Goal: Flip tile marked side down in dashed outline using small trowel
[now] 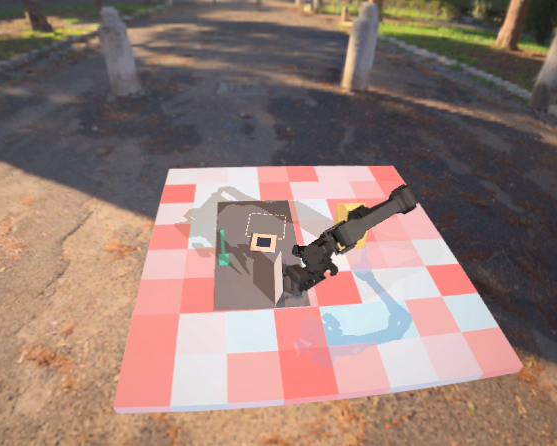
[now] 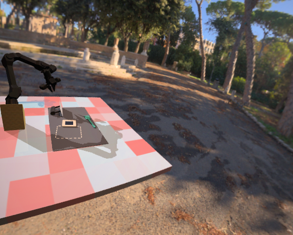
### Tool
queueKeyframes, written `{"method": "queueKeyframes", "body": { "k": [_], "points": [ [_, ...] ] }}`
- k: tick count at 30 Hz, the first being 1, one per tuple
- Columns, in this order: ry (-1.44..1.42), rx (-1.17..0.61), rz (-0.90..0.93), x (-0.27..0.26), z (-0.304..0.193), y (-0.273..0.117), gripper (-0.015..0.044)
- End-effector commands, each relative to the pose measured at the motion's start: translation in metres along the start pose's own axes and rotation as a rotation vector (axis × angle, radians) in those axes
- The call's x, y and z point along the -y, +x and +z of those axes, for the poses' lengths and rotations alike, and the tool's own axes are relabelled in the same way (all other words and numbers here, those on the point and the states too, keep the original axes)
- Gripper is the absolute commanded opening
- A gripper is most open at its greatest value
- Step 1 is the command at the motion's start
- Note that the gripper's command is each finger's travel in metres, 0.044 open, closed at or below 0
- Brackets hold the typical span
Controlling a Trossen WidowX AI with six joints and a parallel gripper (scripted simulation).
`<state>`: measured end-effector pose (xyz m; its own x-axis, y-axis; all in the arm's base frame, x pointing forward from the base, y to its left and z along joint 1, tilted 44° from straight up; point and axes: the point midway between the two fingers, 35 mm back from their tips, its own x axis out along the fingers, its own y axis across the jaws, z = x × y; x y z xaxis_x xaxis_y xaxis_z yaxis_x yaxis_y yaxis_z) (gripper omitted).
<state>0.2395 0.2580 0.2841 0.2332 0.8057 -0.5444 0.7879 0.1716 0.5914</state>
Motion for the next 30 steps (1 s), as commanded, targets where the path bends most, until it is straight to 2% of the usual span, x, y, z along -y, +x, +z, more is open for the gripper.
{"method": "queueKeyframes", "body": {
  "k": [1, 17, 30],
  "points": [
    [0.11, 0.01, -0.078, 0.011, 0.012, 0.011, 0.01],
    [0.569, 0.088, -0.359, 0.057, 0.049, 0.035, 0.01],
    [0.589, 0.092, -0.369, 0.054, 0.055, 0.042, 0.01]
  ]
}}
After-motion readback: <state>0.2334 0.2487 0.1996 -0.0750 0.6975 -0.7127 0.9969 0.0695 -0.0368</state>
